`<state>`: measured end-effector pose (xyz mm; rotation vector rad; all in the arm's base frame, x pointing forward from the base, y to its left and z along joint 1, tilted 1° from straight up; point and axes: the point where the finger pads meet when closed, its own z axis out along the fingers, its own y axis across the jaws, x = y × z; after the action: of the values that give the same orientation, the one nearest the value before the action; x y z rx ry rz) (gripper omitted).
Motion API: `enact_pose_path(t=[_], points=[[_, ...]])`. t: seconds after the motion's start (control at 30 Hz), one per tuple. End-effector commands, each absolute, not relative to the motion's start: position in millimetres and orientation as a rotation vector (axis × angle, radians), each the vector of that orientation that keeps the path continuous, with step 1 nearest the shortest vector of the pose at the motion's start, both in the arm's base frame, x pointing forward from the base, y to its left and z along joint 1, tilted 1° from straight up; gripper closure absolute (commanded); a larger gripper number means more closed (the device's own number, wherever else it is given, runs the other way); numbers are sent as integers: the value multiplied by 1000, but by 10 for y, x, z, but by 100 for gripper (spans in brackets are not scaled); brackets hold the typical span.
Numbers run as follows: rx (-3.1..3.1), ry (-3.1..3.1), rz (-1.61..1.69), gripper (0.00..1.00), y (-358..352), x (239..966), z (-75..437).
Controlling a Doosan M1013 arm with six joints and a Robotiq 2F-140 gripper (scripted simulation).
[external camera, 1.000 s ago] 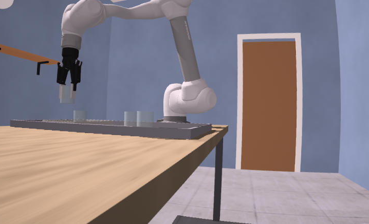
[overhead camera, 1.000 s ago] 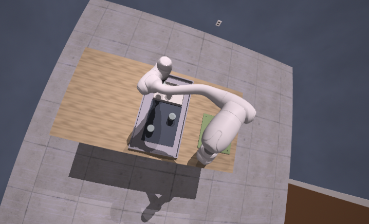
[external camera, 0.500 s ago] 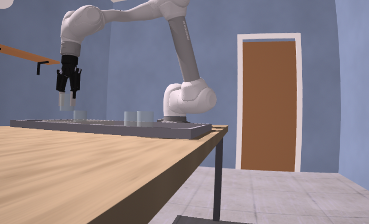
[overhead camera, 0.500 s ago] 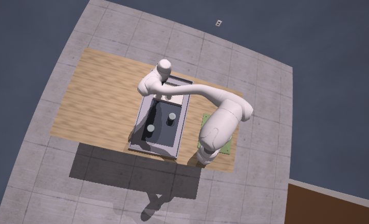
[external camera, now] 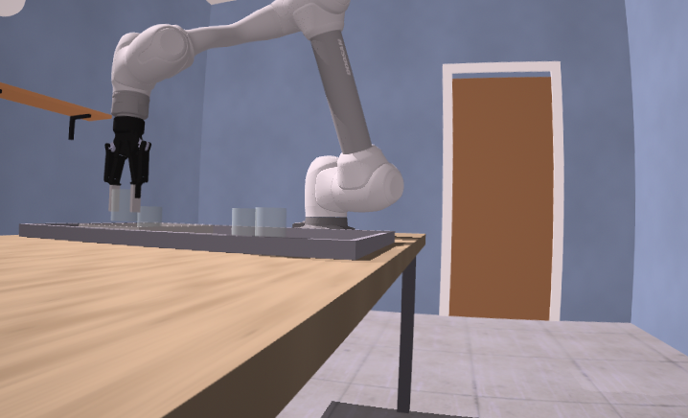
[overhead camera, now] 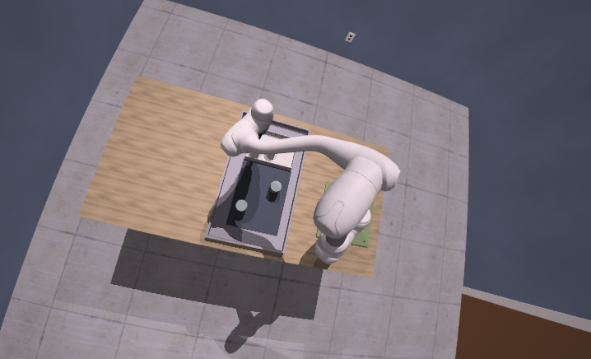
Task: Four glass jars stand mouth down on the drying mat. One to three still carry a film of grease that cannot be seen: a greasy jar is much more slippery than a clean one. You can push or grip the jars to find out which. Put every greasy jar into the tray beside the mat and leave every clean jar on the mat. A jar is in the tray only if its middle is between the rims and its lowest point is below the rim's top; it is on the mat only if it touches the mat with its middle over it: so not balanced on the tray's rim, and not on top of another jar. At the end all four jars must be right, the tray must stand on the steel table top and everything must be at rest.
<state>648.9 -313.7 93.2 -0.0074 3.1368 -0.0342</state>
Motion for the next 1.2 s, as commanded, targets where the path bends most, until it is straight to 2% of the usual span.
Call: enact_pose_path(t=[0.0, 1.17], points=[[-13, 3141, -25, 100, -3132, 6457, 805], [-13, 3141, -25, 100, -3136, 6457, 555]])
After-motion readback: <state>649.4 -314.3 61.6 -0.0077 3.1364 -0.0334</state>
